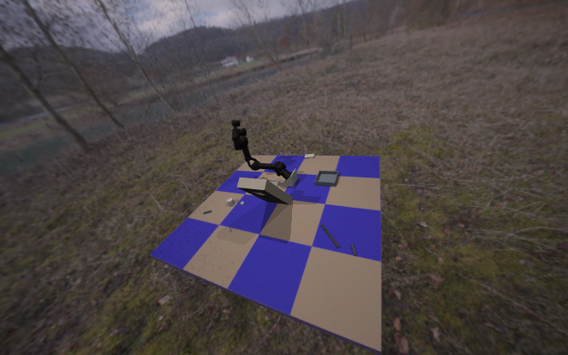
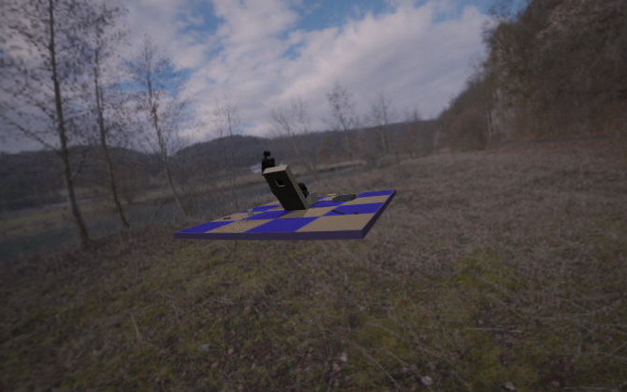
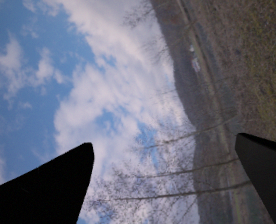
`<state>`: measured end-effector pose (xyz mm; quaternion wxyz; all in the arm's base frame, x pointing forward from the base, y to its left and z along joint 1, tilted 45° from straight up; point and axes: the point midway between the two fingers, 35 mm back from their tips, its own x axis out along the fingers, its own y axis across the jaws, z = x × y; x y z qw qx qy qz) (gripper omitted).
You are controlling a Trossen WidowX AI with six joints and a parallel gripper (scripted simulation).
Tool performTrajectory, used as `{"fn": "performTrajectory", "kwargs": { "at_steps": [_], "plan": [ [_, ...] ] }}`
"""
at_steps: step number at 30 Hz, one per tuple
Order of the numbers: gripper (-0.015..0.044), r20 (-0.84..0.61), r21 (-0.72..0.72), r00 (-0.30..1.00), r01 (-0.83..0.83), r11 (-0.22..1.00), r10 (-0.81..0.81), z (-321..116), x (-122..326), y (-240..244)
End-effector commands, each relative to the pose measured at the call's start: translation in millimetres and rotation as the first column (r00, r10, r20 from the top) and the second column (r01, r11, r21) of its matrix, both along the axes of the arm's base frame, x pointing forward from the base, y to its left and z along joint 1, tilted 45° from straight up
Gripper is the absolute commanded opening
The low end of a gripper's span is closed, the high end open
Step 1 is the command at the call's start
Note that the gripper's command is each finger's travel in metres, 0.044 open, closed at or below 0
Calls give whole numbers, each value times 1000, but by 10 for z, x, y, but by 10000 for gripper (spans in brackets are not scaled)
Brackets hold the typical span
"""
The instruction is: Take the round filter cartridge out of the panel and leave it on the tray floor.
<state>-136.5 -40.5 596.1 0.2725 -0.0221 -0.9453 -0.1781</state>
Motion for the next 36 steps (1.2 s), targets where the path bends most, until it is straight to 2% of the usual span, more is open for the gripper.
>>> {"fn": "performTrajectory", "kwargs": {
  "at_steps": [1,6,11,17,23,31,36],
  "plan": [
    [374,-7,-6,1000,-1,1000,1,12,9,18],
    [242,-195,-167,981,-26,986,-7,274,279,518],
    [113,-402,-336,911,-50,941,-95,442,676,1169],
    [113,-586,-513,756,-69,855,-291,404,1253,1961],
    [113,-659,-665,538,-88,742,-527,99,1910,2664],
    [113,-604,-794,255,-120,595,-755,-472,2641,3211],
    [113,-460,-877,18,-162,451,-888,-1070,3158,3484]
  ]
}}
